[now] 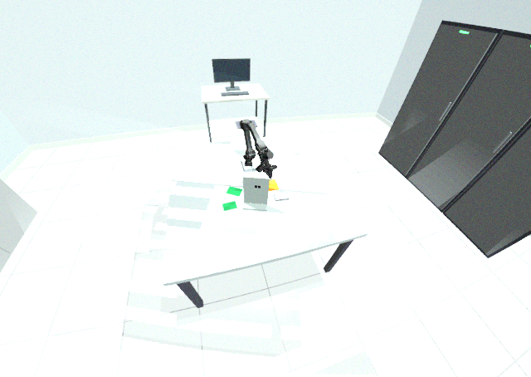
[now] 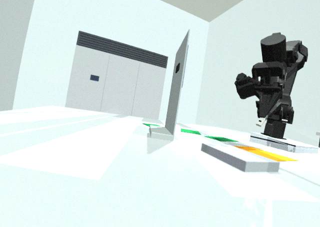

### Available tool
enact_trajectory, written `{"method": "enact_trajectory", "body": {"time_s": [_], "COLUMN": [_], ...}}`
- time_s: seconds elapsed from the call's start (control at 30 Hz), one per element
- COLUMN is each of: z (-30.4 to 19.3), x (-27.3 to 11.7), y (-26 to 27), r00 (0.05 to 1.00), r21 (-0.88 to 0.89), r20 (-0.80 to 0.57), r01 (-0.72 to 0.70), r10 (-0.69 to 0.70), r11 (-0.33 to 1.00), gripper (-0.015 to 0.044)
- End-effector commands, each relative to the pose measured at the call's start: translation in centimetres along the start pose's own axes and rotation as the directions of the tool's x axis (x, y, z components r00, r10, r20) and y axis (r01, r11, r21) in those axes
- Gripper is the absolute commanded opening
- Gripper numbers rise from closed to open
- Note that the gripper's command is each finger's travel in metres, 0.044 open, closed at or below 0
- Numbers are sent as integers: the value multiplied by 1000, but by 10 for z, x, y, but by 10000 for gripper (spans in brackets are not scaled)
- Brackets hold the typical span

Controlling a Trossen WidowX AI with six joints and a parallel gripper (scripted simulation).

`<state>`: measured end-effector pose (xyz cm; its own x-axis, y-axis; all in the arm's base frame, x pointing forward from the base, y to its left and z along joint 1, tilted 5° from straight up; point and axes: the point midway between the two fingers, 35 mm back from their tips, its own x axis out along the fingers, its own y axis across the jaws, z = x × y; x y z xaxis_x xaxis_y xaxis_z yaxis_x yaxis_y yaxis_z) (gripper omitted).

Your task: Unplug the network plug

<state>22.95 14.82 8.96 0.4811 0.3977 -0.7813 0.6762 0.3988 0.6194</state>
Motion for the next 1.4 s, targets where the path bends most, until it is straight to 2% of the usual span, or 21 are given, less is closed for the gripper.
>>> {"method": "enact_trajectory", "body": {"time_s": [0.0,1.37], "z": [-2,-2], "x": [2,50], "y": [-2,-36], "r00": [1000,1000], "r21": [-8,-9], "r20": [-8,-11], "r01": [17,17], "r10": [-17,-17], "r11": [1000,1000], "gripper": [0,0]}}
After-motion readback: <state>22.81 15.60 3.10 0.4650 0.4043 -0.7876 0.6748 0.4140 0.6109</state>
